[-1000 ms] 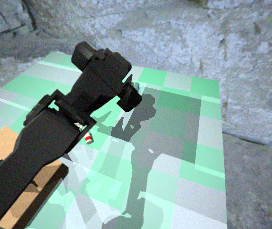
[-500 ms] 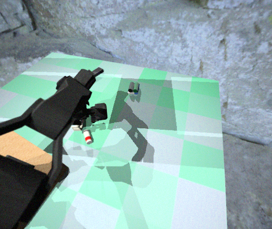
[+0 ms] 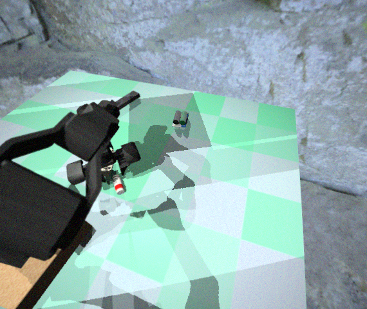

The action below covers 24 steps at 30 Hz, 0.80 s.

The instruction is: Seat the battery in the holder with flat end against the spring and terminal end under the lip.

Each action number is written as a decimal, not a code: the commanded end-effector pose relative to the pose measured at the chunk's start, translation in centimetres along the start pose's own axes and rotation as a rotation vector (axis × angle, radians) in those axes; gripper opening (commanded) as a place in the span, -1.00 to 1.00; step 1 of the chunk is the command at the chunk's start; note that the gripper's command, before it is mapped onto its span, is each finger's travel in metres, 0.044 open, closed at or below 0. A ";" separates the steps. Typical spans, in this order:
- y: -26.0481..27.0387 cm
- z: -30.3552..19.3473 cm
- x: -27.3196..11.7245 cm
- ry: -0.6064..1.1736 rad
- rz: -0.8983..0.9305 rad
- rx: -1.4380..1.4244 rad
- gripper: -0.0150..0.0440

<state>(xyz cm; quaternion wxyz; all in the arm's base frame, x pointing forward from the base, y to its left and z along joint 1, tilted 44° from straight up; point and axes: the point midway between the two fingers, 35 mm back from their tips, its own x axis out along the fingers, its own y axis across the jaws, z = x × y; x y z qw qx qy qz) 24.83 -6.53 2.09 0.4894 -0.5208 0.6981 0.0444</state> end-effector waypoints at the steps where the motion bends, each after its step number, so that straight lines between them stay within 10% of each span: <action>1: 0.0 0.0 0.4 0.008 0.000 -0.013 0.35; 24: 0.0 -0.1 4.2 0.009 -0.001 -0.013 0.35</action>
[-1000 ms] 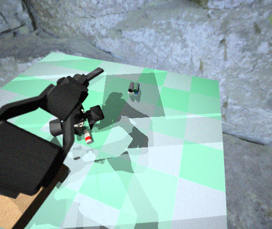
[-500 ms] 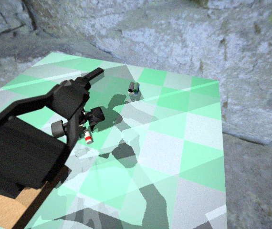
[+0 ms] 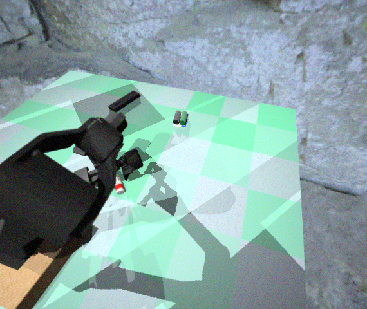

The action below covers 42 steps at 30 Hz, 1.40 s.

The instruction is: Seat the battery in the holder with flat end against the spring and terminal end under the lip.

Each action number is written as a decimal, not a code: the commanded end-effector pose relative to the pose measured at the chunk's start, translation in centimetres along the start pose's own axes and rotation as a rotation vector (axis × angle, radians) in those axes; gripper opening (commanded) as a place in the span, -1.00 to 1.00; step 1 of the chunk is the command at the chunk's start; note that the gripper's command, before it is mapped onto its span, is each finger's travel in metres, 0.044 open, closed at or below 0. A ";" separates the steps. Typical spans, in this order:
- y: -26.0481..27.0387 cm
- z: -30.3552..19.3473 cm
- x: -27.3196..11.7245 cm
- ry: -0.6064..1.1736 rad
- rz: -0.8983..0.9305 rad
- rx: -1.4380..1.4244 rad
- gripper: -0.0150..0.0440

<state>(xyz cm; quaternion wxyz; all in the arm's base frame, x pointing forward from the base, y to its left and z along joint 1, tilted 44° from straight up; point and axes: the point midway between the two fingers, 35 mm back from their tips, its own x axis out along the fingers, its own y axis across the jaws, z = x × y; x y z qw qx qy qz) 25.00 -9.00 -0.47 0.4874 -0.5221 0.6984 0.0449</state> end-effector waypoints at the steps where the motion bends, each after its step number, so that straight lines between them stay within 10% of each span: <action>1: 0.1 -0.1 0.8 0.006 0.000 -0.009 0.35; 7: 0.2 -0.2 1.5 0.008 -0.001 -0.009 0.35; 17: 0.2 -0.2 1.5 0.008 -0.001 -0.009 -0.20; 42: 0.2 4.8 -4.9 -0.009 0.009 0.183 -0.20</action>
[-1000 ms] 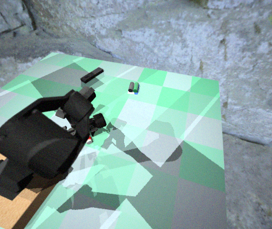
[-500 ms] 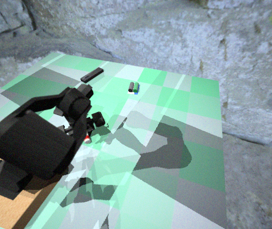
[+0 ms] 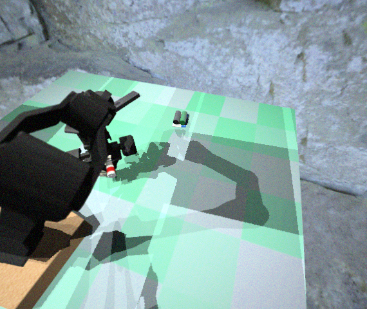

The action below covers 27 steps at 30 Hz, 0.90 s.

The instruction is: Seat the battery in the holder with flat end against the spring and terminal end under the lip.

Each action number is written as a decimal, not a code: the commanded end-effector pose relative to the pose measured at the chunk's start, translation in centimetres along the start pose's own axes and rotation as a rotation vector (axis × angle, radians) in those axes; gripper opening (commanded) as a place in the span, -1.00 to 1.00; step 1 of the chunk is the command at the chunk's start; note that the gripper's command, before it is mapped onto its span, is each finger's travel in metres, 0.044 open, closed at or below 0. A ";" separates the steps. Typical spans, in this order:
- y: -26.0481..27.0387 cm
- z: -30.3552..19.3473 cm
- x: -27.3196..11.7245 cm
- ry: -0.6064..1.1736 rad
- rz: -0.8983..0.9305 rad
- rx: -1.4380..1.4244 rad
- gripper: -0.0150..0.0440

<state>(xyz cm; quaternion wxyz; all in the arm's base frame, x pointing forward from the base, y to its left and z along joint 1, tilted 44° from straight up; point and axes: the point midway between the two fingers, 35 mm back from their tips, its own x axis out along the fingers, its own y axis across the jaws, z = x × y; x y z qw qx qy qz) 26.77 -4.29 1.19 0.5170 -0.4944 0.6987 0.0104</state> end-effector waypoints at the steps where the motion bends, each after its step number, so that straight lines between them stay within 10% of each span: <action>1: 0.5 2.4 -0.6 -0.002 0.005 0.107 -0.20; 27: 2.4 8.0 0.2 -0.107 -0.004 0.371 -0.20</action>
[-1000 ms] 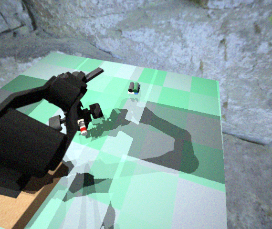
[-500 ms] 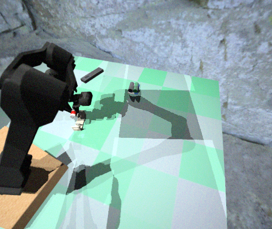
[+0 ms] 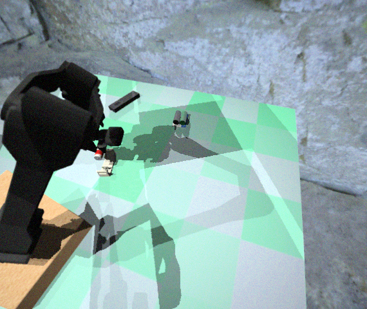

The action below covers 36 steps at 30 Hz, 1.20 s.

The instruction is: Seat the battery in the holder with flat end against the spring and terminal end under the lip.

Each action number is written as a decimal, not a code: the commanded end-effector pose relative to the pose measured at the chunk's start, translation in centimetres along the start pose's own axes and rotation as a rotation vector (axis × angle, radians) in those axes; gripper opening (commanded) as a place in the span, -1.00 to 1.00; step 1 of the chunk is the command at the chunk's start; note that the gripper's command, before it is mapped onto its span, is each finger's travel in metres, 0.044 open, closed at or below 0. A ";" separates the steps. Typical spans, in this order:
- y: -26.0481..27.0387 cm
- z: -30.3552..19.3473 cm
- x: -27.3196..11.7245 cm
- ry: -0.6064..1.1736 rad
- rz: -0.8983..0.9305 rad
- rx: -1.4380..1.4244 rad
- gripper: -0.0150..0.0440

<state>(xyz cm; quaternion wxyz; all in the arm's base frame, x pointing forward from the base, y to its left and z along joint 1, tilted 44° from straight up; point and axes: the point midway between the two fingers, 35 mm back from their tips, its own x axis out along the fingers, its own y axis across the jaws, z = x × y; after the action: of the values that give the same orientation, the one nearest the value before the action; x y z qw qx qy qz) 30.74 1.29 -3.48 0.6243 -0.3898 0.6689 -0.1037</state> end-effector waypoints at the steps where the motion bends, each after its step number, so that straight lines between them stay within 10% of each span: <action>1: 0.0 0.1 0.7 -0.046 0.008 -0.005 -0.20; 36: -0.2 -0.4 3.7 -0.296 0.029 -0.017 -0.20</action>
<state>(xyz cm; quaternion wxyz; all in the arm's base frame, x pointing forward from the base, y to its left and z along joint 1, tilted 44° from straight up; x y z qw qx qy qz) 30.85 -1.27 -5.98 0.7082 -0.3972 0.5824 -0.0375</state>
